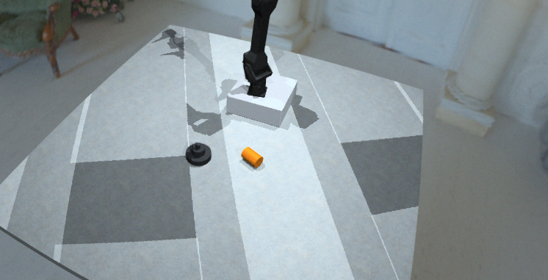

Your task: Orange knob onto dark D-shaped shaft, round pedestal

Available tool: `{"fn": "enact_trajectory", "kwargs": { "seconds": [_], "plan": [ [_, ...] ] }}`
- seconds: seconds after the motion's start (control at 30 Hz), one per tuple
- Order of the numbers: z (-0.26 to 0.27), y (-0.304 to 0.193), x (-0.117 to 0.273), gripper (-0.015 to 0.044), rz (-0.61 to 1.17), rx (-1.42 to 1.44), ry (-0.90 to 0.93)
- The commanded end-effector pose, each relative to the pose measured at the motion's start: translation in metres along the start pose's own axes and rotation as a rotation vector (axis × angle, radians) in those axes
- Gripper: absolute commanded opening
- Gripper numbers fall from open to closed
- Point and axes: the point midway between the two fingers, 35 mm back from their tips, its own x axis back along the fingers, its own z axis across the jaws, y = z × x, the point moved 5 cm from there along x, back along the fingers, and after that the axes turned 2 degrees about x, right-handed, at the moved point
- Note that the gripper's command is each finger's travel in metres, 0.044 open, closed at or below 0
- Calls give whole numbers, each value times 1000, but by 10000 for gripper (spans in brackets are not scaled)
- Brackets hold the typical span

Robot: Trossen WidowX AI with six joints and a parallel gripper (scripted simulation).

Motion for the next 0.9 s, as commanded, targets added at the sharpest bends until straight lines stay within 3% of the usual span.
{"fn": "enact_trajectory", "kwargs": {
  "seconds": [0.0,0.23,0.43,0.63,0.87],
  "plan": [
    [0,1,-2,426,6,-18,-1],
    [-5,47,-74,440,148,-700,-43],
    [-50,98,-152,440,108,-1330,-83],
    [-136,140,-218,440,-102,-1855,-77],
    [-268,164,-252,440,-512,-2238,5]
  ]
}}
